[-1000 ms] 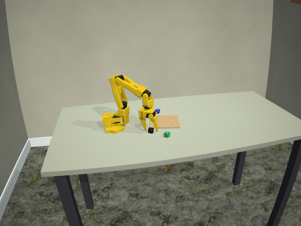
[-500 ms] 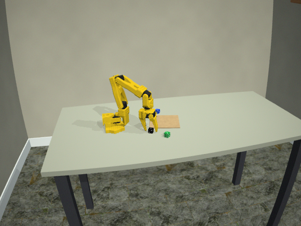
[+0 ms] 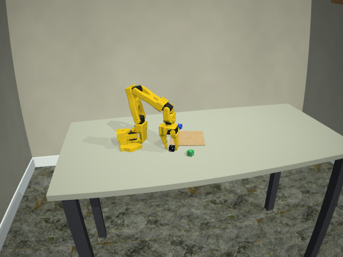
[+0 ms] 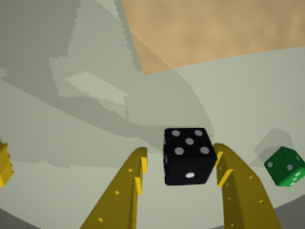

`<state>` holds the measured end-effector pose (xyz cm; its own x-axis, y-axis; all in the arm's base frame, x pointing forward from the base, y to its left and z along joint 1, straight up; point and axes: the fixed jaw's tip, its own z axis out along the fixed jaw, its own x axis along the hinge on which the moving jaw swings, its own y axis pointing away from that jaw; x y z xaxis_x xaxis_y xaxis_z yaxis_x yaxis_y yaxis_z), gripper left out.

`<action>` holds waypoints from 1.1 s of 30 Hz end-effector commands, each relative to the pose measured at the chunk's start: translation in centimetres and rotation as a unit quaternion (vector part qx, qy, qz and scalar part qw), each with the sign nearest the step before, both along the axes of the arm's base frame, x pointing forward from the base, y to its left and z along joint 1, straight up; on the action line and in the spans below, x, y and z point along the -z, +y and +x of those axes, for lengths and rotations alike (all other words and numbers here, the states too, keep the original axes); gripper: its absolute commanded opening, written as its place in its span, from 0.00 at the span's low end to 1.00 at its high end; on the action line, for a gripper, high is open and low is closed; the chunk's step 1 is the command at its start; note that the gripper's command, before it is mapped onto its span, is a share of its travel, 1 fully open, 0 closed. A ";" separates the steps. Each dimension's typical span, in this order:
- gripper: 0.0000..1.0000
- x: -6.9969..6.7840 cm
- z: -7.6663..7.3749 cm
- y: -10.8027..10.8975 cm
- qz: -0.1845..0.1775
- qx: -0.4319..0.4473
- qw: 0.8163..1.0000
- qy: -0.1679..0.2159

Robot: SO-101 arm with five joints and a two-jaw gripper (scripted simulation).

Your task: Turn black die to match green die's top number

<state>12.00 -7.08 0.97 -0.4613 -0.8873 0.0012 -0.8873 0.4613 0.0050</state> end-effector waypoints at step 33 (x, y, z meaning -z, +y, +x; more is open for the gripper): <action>0.05 -0.5 1.4 -0.7 -0.012 -0.003 1.000 -0.022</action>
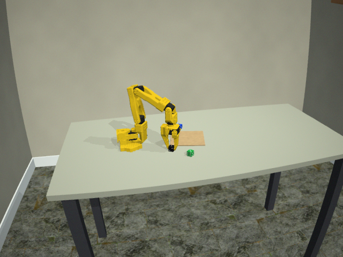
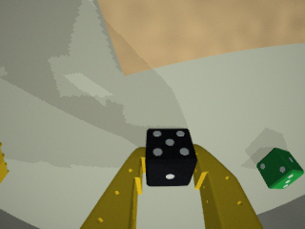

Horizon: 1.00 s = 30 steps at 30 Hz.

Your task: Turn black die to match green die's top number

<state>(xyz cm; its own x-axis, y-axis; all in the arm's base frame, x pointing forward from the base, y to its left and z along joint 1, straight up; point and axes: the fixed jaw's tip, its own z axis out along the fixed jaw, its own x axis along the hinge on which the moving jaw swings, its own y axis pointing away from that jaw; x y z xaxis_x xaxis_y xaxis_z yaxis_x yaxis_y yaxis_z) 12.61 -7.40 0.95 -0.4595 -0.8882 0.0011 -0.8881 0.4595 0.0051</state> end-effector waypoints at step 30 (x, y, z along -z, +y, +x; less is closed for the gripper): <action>0.00 -4.0 0.8 -0.4 -0.012 -0.002 1.000 -0.022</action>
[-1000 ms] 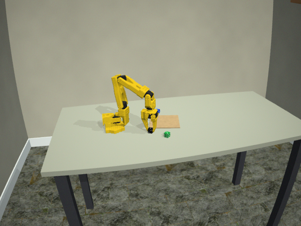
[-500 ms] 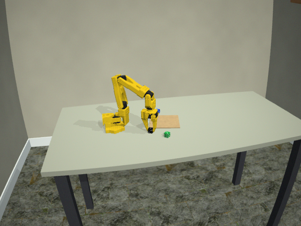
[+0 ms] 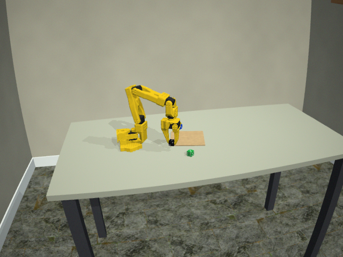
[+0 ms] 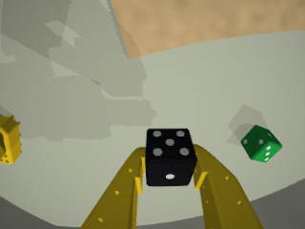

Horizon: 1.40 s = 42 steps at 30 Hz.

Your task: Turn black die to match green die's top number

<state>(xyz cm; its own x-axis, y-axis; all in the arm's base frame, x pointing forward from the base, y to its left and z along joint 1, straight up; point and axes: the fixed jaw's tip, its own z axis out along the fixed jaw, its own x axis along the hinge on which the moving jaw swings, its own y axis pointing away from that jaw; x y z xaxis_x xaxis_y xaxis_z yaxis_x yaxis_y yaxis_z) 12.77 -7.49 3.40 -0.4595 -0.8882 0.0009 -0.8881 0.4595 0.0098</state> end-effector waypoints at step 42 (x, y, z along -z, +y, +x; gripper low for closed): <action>0.00 -3.0 1.1 1.4 -0.011 -0.057 0.998 -0.024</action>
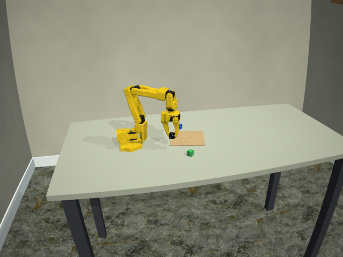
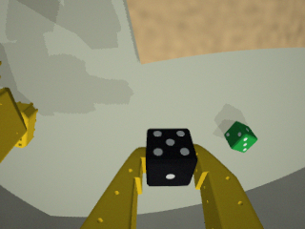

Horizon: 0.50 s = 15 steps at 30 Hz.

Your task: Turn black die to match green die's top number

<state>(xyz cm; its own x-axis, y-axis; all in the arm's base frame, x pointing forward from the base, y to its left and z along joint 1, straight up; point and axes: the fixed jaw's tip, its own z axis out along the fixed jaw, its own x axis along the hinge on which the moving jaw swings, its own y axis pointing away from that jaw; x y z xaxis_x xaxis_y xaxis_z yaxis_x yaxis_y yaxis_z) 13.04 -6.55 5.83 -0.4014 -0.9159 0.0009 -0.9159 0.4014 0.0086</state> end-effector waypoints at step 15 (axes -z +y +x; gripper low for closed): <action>0.00 -0.1 1.7 8.5 -0.003 -0.282 0.959 -0.026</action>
